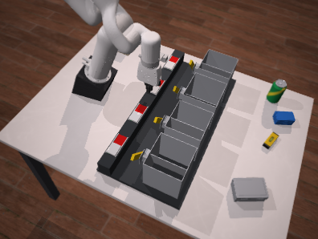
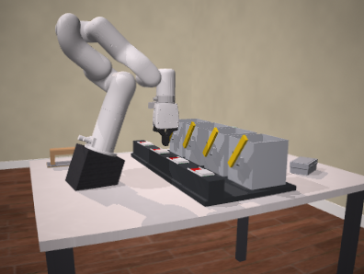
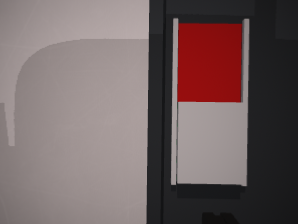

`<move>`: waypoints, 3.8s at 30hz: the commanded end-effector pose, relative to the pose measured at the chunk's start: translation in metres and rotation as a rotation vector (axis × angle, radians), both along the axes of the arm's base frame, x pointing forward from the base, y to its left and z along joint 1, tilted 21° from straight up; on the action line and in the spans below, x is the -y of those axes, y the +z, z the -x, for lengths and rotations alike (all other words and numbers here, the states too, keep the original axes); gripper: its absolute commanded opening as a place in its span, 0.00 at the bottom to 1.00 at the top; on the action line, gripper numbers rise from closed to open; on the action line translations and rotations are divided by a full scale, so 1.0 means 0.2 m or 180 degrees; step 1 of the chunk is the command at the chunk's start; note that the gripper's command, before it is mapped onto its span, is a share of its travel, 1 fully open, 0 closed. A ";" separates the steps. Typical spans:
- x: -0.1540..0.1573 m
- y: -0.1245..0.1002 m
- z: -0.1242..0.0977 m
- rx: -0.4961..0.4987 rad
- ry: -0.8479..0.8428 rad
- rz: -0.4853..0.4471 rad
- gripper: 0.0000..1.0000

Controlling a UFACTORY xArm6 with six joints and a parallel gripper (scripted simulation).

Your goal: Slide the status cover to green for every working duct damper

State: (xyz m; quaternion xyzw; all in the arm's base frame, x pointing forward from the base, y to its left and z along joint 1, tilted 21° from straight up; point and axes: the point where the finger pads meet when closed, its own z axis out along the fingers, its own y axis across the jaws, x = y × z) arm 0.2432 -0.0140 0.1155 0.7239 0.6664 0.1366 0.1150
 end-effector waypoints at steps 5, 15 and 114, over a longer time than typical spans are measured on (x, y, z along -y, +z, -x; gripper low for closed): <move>0.00 0.00 -0.01 0.0009 0.0000 0.0001 0.00; 0.00 -0.03 -0.02 0.0009 0.0000 0.0001 0.00; 0.00 -0.14 -0.07 0.0009 0.0000 0.0001 0.00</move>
